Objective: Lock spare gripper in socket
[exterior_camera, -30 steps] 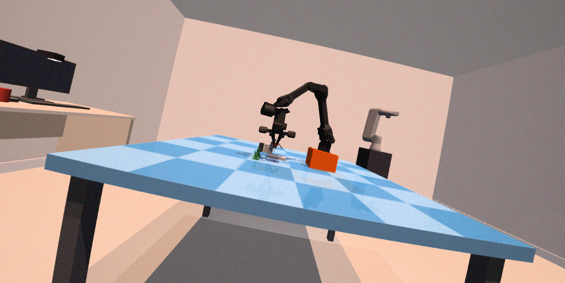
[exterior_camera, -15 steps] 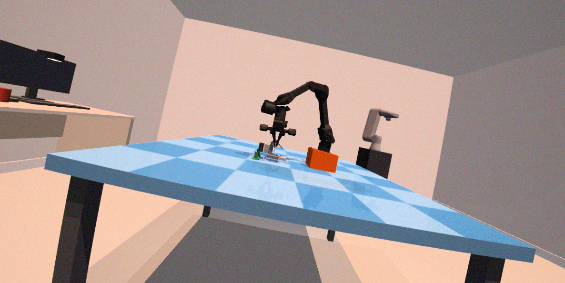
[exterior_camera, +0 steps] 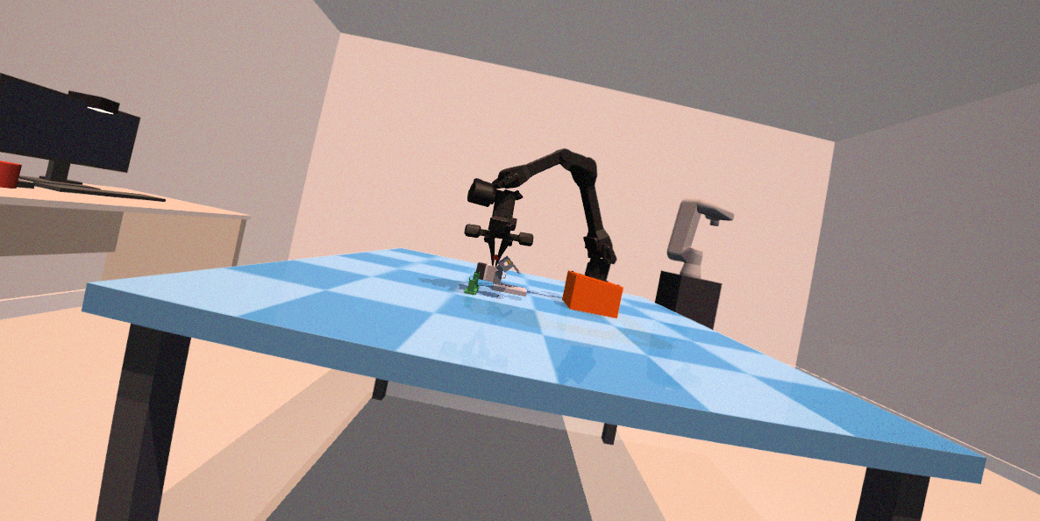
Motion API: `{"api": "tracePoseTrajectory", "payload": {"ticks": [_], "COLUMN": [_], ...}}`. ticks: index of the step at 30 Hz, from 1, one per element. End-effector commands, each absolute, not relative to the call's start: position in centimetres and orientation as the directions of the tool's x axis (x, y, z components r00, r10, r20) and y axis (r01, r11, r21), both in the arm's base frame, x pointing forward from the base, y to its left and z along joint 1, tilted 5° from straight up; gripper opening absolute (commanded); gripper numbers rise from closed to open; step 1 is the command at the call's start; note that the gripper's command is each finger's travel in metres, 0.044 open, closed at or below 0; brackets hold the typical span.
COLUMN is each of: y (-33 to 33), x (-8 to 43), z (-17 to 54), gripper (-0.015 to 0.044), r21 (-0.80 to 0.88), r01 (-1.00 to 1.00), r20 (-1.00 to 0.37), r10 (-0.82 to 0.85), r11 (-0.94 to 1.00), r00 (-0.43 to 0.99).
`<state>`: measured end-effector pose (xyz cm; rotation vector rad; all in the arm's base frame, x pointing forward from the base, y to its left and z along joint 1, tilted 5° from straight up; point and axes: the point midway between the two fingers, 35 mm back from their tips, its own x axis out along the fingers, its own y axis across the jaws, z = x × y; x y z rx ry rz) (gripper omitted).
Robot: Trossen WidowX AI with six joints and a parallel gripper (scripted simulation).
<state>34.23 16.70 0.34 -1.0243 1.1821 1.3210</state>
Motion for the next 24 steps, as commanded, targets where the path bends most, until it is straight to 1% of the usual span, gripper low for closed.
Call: {"api": "tracePoseTrajectory", "payload": {"ticks": [1,16,24], "y": [17.2,19.1,19.2], "x": [35.3,39.0,39.2], "z": [0.5,0.5,-0.2], "gripper": [0.0,0.0,0.0], "r21": [0.096,0.094,0.094], "r01": [-0.995,-0.995,-0.995], "r20": [-0.984,-0.984,-0.984], "r10": [0.154,0.155,0.154], "r11": [0.027,0.022,0.021], "r00": [-0.09,-0.089,-0.09]}}
